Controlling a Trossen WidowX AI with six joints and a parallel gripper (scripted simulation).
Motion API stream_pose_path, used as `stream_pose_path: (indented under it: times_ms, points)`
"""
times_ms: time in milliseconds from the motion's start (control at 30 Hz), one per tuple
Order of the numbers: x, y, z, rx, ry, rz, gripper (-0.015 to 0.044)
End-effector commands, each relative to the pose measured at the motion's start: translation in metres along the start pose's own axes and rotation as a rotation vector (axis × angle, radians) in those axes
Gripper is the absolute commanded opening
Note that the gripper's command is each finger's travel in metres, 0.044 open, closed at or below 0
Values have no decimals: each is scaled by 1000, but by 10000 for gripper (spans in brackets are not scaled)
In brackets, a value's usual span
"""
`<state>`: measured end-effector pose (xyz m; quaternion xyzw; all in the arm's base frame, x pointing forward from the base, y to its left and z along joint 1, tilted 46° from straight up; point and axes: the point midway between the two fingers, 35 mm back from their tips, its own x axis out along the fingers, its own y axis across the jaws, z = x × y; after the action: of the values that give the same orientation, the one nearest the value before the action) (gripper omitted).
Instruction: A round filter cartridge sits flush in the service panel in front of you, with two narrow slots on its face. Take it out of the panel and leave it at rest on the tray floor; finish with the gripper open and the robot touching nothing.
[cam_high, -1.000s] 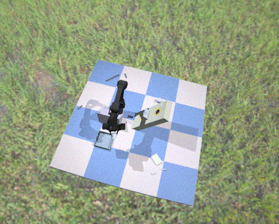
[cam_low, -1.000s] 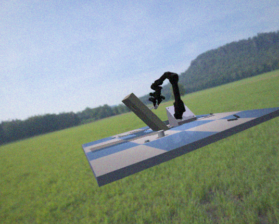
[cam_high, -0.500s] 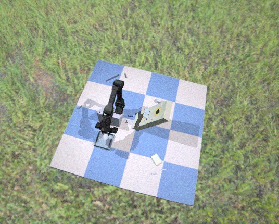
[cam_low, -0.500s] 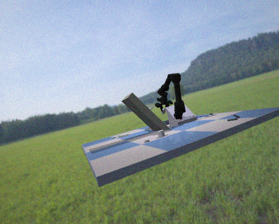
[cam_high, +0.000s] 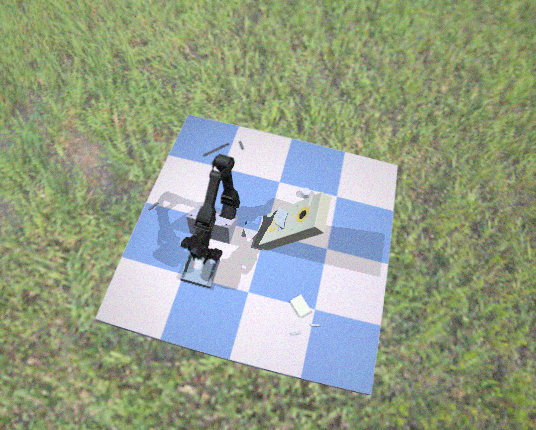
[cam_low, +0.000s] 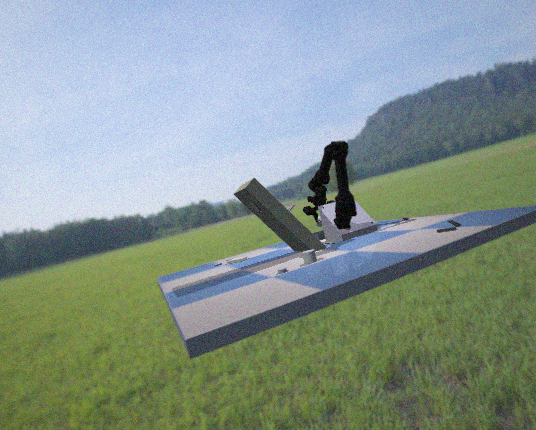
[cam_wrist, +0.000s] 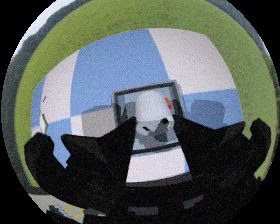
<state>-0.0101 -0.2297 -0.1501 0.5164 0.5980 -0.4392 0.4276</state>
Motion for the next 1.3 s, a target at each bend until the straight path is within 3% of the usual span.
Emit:
stream_pose_path:
  times_ms: [0, 233, 800, 933, 1067, 1267]
  points:
    - [19, -1, -11, -2, 1, -5, 0]
    - [39, -1, -26, -2, 1, -5, 0]
    - [35, 0, -25, 0, 15, 0, 440]
    - [26, 0, -19, 0, 15, 0, 440]
    - [-23, 1, 8, -1, 15, 1, 440]
    - [-15, 0, 7, -4, 6, -4, 440]
